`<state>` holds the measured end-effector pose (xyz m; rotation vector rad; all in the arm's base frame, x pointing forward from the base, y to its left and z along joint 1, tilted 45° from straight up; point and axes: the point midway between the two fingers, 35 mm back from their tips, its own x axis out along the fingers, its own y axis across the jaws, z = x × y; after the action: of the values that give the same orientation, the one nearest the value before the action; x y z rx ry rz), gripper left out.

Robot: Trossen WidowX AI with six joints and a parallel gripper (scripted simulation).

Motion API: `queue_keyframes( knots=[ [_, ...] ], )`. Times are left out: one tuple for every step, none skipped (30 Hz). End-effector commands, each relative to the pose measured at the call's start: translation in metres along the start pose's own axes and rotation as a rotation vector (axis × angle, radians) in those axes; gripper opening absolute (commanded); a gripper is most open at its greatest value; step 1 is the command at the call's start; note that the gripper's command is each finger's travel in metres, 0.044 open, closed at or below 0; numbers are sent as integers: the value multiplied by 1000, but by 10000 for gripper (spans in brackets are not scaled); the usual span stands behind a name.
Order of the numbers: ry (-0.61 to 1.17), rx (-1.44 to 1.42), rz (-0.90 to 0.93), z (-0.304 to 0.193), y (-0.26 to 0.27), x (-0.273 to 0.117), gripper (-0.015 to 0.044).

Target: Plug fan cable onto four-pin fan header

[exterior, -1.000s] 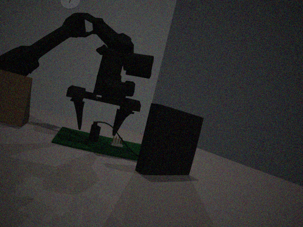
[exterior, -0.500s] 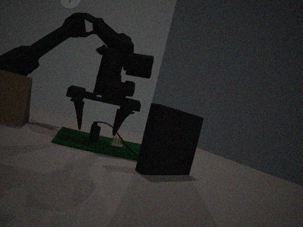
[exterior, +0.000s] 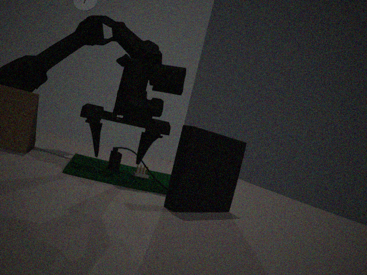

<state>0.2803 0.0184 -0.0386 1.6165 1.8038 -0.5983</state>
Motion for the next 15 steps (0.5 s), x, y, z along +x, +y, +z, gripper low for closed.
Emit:
queue_keyframes(
  knots=[
    [6, -5, -23, -3, -1, 11, 440],
    [6, -5, -23, -3, -1, 11, 440],
    [6, -5, -23, -3, -1, 11, 440],
    [6, -5, -23, -3, -1, 11, 440],
    [6, -5, -23, -3, -1, 11, 440],
    [6, -5, -23, -3, -1, 11, 440],
    [6, -5, -23, -3, -1, 11, 440],
    [0, 0, 0, 0, 0, 0, 414],
    [0, 0, 0, 0, 0, 0, 387],
    [0, 0, 0, 0, 0, 0, 361],
    [0, 0, 0, 0, 0, 0, 335],
    [0, 0, 0, 0, 0, 0, 309],
    [0, 0, 0, 0, 0, 0, 282],
    [0, 0, 0, 0, 0, 0, 256],
    [0, 0, 0, 0, 0, 0, 230]
  ],
)
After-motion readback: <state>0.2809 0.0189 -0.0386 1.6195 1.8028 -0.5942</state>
